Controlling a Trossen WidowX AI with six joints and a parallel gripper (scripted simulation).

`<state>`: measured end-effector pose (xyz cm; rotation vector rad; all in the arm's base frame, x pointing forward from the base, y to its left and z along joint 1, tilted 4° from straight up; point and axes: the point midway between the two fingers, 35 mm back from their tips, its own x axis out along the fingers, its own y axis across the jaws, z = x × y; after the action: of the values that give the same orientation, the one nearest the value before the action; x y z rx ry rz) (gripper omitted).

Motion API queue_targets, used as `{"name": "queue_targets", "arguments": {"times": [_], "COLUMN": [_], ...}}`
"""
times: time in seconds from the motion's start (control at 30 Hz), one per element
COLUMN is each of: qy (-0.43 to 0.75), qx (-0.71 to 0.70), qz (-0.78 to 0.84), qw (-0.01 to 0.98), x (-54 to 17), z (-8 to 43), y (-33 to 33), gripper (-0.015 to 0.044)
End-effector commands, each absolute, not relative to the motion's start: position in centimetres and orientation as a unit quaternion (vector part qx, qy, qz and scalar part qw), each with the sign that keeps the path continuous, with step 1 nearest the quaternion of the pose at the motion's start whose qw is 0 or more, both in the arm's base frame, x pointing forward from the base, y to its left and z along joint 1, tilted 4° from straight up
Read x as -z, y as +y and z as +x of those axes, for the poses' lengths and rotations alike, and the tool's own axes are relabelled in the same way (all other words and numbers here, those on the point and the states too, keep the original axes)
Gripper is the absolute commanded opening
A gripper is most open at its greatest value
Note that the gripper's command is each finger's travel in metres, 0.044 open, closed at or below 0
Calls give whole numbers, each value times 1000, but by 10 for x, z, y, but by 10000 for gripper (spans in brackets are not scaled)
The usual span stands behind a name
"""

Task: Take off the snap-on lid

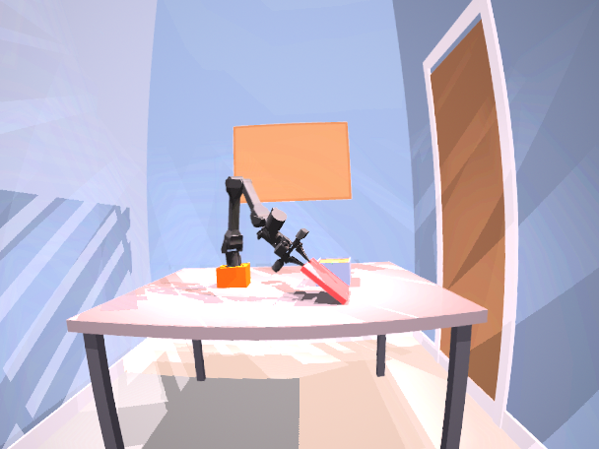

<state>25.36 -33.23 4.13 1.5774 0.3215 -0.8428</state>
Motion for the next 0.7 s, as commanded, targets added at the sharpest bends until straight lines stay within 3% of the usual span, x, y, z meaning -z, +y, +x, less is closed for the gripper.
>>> {"name": "queue_targets", "arguments": {"times": [0.0,0.67], "qy": [144,144], "qx": [364,364], "qz": [685,685], "qw": [614,614], "x": [-34,-17], "z": [253,253], "y": [-331,-331], "gripper": [0,0]}}
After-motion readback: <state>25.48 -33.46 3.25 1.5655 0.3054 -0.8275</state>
